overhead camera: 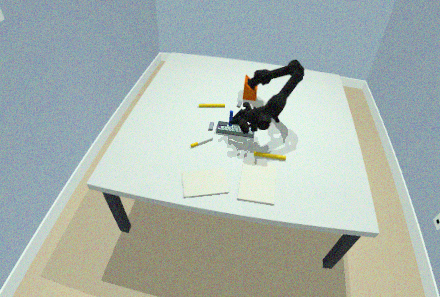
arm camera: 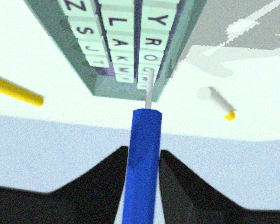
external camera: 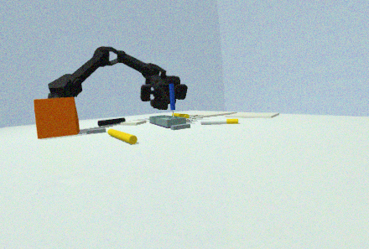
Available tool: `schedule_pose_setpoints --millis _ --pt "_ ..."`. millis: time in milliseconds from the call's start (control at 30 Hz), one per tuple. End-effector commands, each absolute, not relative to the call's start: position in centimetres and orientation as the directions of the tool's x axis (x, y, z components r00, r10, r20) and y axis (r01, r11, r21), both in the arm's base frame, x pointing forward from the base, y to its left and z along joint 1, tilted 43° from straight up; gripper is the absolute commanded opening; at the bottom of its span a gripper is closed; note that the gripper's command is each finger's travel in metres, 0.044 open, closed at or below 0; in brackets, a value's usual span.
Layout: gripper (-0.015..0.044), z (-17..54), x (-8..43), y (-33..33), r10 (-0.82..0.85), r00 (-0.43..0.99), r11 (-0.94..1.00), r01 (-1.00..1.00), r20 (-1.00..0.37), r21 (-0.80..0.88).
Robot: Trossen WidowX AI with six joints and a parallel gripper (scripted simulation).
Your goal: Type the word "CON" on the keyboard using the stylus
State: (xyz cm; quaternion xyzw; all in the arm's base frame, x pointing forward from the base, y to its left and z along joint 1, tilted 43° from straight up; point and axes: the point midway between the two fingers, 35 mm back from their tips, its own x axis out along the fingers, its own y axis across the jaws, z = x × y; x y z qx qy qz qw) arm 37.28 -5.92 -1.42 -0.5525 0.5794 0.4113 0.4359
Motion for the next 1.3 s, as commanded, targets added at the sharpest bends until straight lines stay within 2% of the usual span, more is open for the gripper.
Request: schedule_pose_setpoints --millis 0,1267 --pt "0.0081 -1.6 37.32 -5.63 -0.284 -0.008 0.052 -0.999 -0.959 -0.007" --pt "0.0081 -1.85 37.35 -5.39 -0.283 -0.008 0.052 -0.999 -0.959 -0.007"
